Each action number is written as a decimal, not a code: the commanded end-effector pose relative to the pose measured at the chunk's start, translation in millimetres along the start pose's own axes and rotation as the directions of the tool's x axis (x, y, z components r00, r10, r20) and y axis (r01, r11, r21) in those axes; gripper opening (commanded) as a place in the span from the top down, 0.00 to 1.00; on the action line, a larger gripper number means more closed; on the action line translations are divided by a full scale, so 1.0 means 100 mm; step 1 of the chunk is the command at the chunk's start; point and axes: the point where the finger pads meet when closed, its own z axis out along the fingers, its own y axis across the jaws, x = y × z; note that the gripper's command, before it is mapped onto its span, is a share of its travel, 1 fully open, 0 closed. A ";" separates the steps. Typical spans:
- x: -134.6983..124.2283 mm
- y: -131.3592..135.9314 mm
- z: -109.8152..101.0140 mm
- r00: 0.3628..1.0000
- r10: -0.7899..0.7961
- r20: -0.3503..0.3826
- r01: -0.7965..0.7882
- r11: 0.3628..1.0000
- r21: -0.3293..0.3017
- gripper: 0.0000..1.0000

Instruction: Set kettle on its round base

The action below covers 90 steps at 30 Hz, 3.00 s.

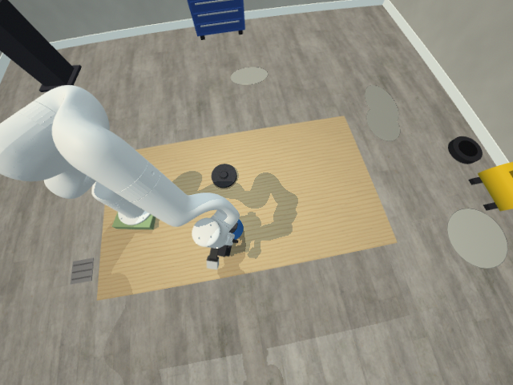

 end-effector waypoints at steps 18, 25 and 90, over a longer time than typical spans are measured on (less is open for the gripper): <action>0.00 -0.01 -0.08 1.000 0.000 0.000 0.000 1.000 0.002 1.00; 0.00 -0.01 -0.16 1.000 0.000 0.000 0.000 1.000 0.002 1.00; 0.00 -0.01 -0.48 1.000 0.000 0.000 0.000 1.000 0.002 1.00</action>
